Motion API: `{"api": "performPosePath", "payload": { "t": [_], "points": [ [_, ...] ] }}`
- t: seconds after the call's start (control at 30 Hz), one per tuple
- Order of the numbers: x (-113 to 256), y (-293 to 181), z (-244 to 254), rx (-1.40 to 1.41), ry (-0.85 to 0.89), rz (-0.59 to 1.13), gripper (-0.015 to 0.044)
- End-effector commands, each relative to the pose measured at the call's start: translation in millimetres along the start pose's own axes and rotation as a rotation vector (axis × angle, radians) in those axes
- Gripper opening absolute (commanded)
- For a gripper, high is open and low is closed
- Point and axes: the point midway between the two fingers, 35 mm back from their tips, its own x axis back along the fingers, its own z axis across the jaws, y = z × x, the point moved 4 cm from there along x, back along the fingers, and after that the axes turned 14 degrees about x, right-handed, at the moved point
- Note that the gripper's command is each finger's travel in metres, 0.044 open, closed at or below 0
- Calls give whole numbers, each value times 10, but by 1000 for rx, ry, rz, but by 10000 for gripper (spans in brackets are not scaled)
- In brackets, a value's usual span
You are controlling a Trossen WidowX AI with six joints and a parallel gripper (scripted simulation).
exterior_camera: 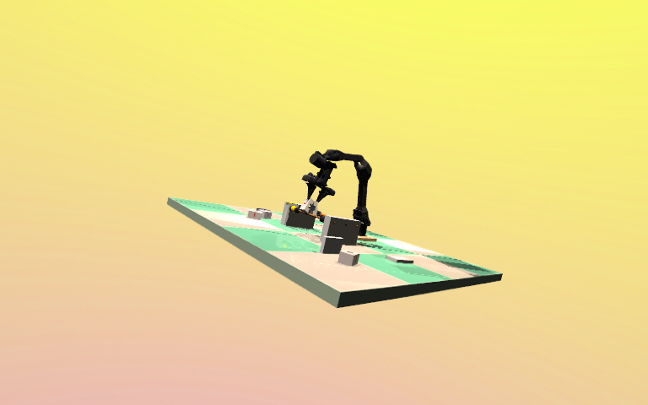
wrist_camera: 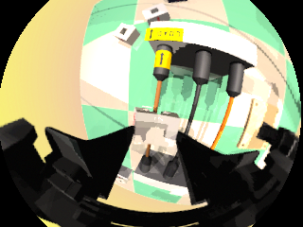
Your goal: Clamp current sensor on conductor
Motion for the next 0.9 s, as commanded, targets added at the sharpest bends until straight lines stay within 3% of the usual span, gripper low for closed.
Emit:
{"api": "performPosePath", "payload": {
  "t": [0.0,0.87],
  "points": [
    [-58,7,6,-7,4,-5,0],
    [-355,2,-5,-4,1,-1,0]
  ]
}}
